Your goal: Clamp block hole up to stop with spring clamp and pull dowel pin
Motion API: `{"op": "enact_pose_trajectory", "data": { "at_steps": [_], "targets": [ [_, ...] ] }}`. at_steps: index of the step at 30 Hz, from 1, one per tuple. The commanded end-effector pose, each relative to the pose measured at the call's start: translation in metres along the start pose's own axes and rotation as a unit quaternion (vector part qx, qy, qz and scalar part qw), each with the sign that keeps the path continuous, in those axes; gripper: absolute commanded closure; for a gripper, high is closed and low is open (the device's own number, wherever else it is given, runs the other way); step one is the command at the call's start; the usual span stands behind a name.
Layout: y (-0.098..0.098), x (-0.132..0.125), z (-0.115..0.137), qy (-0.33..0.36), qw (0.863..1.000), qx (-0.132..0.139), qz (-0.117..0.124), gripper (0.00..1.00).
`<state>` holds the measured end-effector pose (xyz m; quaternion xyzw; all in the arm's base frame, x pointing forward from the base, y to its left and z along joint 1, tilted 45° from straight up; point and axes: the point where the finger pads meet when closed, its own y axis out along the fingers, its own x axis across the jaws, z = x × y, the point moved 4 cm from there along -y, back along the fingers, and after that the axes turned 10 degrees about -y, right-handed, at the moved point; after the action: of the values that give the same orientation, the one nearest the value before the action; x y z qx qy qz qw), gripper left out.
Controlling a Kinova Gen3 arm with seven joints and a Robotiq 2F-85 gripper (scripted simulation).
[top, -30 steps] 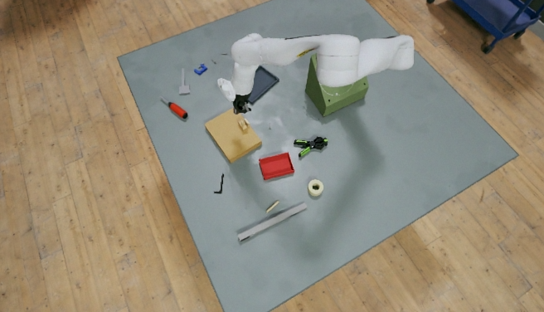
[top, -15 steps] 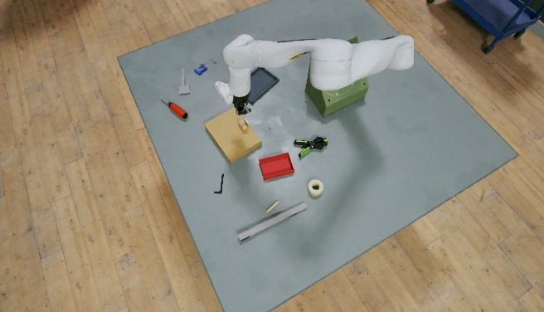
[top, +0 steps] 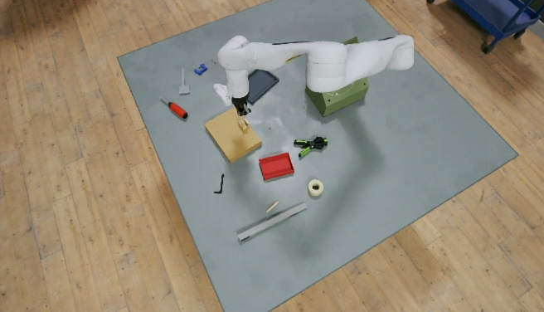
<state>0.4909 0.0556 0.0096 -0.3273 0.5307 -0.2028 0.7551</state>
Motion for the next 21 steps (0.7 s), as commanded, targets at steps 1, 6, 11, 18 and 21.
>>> {"op": "enact_pose_trajectory", "data": {
  "at_steps": [1,6,11,18,21],
  "targets": [
    [-0.0001,0.0002,0.0000,0.000,1.000,-0.005,0.003,0.90],
    [0.0004,0.0000,-0.0003,-0.001,1.000,-0.008,0.005,0.90],
    [0.0008,-0.0001,-0.0006,-0.001,1.000,-0.011,0.007,0.90],
    [0.0011,-0.0002,-0.0008,-0.001,1.000,-0.013,0.008,0.90],
    [0.0011,-0.0002,-0.0008,-0.001,1.000,-0.013,0.008,0.90]
  ]
}}
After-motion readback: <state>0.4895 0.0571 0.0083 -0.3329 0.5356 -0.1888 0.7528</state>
